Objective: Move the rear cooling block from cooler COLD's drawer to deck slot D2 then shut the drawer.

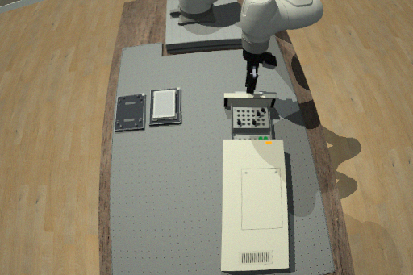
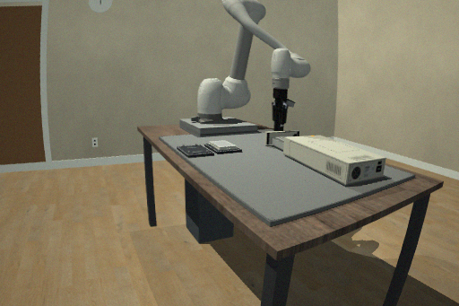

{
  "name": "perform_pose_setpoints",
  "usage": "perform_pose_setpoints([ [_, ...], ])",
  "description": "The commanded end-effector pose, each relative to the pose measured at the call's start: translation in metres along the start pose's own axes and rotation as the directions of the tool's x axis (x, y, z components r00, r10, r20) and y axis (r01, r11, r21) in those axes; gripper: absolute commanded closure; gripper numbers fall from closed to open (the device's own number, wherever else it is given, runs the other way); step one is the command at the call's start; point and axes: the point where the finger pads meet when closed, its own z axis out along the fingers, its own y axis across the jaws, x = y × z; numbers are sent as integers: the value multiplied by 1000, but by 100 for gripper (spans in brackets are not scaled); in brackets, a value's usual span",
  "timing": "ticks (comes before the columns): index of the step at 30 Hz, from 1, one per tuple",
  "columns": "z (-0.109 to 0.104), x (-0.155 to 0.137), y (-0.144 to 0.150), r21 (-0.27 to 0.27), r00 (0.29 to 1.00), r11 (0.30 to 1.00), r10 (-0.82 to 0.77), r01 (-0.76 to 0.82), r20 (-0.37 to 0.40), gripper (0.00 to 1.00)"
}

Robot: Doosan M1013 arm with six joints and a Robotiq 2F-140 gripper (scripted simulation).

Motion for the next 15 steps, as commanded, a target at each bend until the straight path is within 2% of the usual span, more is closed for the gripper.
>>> perform_pose_setpoints([
  [1, 0, 1, -9, 2, 1000, 1000, 8, -8, -3, 66],
  [15, 0, 1, -25, 3, 1000, 1000, 8, -8, -3, 66],
])
